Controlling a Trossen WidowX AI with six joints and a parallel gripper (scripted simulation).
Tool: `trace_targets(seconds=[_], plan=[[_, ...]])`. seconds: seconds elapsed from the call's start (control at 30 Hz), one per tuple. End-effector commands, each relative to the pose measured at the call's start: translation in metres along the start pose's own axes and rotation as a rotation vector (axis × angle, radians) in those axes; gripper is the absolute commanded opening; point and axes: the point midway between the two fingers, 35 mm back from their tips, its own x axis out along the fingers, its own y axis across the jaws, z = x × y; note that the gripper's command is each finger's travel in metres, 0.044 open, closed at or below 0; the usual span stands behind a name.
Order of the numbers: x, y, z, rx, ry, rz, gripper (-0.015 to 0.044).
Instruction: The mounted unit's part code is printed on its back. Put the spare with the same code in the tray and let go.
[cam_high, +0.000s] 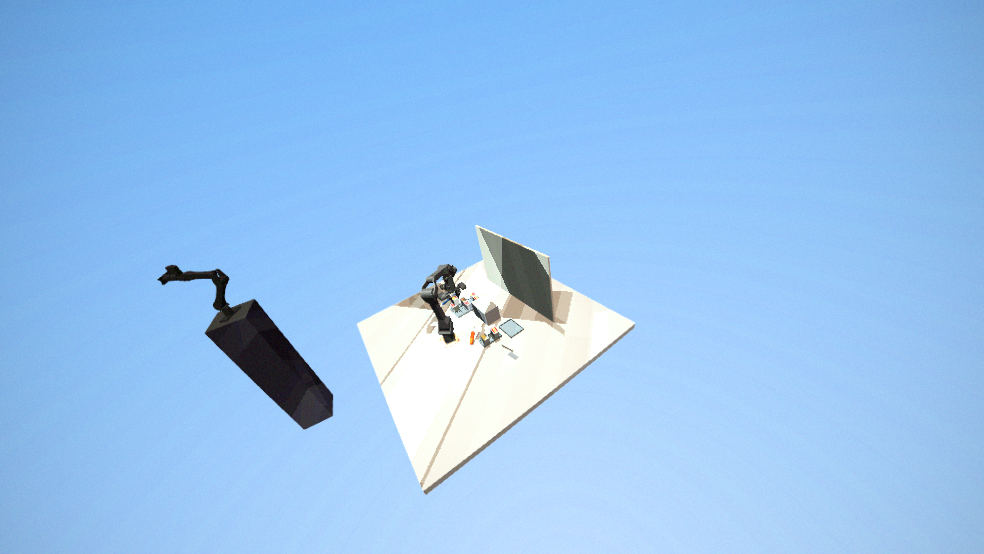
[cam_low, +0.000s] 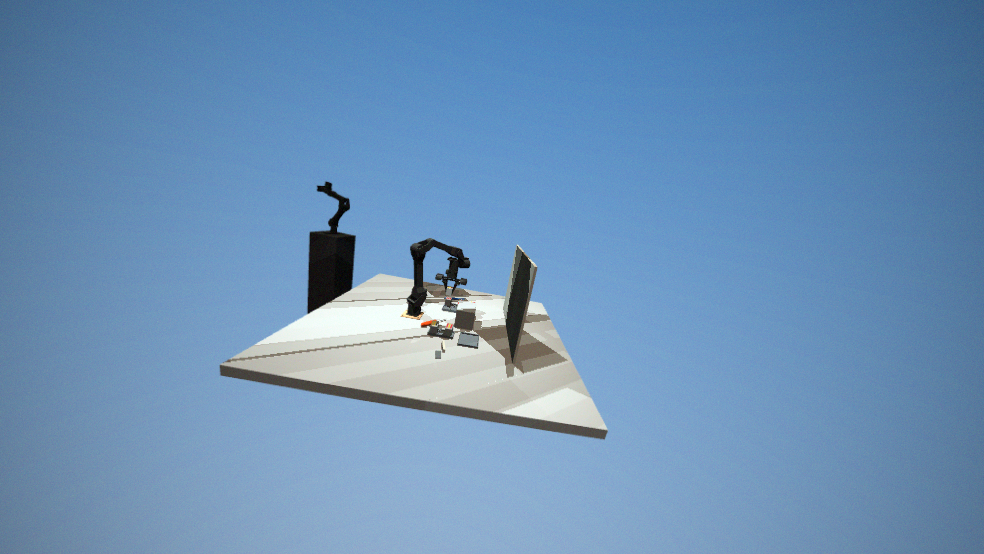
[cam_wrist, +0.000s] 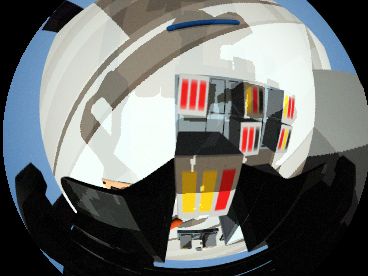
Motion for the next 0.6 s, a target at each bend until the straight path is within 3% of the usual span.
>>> trace_targets(seconds=[0.0,0.37,0.57], plan=[[-0.018,-0.003,0.003,-0.002,-0.009,-0.01,0.0],[-0.059,-0.004,0.005,-0.004,-0.011,-0.014,0.0],[-0.062,-0.01,0.003,-0.003,-0.015,-0.016,0.0]])
